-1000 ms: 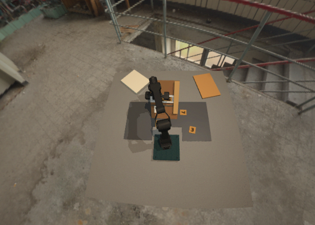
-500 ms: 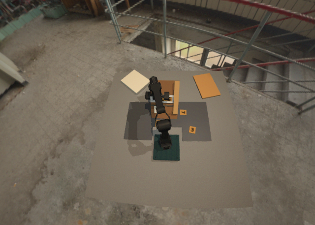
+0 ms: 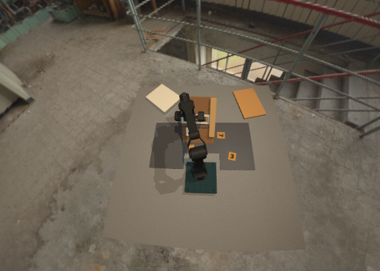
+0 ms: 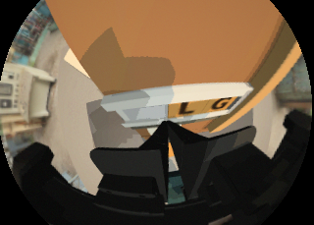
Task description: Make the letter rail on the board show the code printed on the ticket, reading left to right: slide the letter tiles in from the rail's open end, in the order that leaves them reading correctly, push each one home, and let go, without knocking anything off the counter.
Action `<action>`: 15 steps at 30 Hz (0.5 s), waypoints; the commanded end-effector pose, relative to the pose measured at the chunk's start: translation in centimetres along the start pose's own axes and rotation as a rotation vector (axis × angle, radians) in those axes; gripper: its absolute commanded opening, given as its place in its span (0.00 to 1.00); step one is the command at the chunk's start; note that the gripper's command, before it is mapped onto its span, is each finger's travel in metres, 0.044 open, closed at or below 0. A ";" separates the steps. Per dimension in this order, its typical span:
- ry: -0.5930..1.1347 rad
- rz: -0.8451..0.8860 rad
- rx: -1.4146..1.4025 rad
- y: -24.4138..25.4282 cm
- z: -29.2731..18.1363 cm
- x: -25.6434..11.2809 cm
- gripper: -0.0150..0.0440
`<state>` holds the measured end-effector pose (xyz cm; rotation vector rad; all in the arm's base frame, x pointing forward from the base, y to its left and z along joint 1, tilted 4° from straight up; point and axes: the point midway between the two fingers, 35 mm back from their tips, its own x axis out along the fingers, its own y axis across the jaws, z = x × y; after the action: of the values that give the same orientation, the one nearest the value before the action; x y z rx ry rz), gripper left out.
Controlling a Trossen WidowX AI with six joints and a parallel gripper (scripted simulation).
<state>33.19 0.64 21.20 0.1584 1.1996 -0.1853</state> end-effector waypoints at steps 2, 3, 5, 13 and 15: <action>0.002 -0.004 0.003 -0.1 -0.6 -0.6 0.25; 0.002 -0.004 0.003 -0.1 -0.7 -0.7 0.25; 0.002 -0.004 0.003 -0.1 -0.7 -0.8 0.25; -0.052 -0.002 -0.003 -0.3 -0.9 -1.7 0.43; -0.118 -0.004 -0.005 -0.7 -1.3 -3.0 0.52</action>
<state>31.94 0.69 22.13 0.1529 1.1635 -0.1892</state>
